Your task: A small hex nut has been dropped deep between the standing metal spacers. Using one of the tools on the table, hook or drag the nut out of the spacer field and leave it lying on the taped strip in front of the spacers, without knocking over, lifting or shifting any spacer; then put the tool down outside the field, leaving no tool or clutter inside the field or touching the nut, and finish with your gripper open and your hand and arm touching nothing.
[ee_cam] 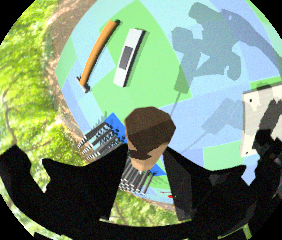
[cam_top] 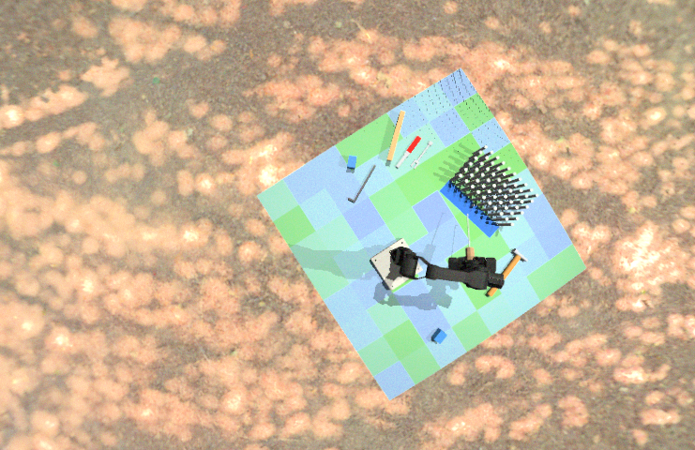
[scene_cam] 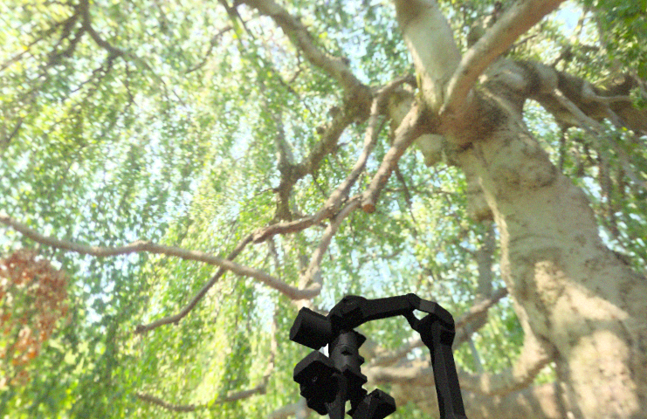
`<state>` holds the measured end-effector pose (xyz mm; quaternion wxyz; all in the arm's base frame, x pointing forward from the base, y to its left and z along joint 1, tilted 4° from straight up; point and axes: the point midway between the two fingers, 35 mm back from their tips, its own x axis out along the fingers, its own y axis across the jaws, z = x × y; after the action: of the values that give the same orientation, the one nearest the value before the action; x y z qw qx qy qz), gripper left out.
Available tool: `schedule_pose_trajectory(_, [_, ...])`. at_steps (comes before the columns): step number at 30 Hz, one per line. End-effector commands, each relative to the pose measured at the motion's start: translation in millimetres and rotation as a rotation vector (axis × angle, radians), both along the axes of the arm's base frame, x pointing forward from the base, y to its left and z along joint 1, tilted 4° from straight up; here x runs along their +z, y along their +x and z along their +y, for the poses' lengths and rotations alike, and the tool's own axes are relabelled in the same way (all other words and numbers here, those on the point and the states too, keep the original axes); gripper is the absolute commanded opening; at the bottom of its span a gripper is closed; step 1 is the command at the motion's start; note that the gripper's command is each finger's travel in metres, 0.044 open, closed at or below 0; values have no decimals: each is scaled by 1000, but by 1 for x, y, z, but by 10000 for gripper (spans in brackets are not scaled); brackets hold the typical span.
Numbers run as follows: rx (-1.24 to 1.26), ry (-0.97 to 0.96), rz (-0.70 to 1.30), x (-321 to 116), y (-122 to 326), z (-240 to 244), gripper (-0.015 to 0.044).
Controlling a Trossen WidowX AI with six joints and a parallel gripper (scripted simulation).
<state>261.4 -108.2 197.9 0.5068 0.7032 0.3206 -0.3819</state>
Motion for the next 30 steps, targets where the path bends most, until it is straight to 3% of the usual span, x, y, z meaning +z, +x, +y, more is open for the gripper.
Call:
schedule_pose_trajectory(1, [74, -91, -13, 5, 4, -10, 0])
schedule_pose_trajectory(30, [716, -794, 145, 34, 8, -93, 0])
